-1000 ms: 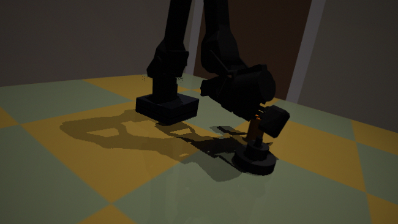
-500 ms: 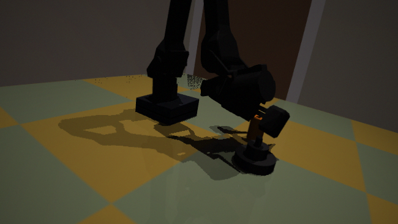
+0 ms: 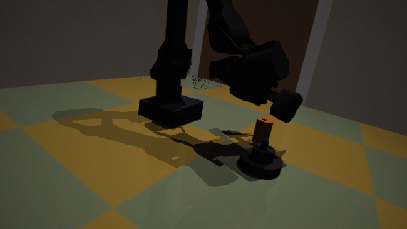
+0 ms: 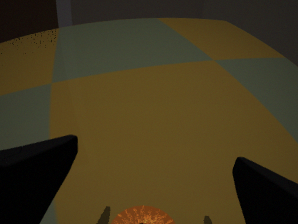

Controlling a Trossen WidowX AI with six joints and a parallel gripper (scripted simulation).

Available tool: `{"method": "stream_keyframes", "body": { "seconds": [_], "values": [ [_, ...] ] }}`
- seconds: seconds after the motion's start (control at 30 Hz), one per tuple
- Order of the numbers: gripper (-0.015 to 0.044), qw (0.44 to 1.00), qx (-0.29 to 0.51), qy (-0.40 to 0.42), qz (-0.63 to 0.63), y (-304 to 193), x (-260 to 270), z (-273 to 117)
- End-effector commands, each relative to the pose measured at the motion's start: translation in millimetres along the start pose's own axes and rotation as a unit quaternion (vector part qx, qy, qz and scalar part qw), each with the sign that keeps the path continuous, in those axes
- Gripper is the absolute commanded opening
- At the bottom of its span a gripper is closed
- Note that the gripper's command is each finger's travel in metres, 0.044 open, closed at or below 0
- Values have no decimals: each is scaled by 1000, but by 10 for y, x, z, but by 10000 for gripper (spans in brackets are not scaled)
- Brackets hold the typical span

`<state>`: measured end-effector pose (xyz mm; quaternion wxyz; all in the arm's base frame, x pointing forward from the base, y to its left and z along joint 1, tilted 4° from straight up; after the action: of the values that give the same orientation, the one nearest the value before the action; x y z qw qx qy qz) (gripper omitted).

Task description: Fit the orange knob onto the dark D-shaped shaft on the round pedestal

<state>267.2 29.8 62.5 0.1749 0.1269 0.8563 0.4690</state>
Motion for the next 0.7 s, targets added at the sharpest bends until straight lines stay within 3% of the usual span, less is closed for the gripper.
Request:
{"method": "stream_keyframes", "body": {
  "seconds": [0.0, 0.27, 0.47, 0.67],
  "values": [
    [440, 1000, 0, -3, -5, 311, -53, -155],
    [440, 1000, 30, 6, 4, 330, -77, -127],
    [440, 968, 240, 61, 40, 401, -150, 14],
    [440, 880, 464, 105, 11, 660, -129, -89]
  ]
}}
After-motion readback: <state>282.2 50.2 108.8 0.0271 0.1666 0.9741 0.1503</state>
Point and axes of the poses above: the point midway between the two fingers, 35 mm back from their tips, its own z axis out along the fingers, its own x axis across the jaws, y = z × x, the point moved 3 cm from there along -z, back along the fingers, and after that the axes turned 13 degrees about -z, right-handed, at the moved point
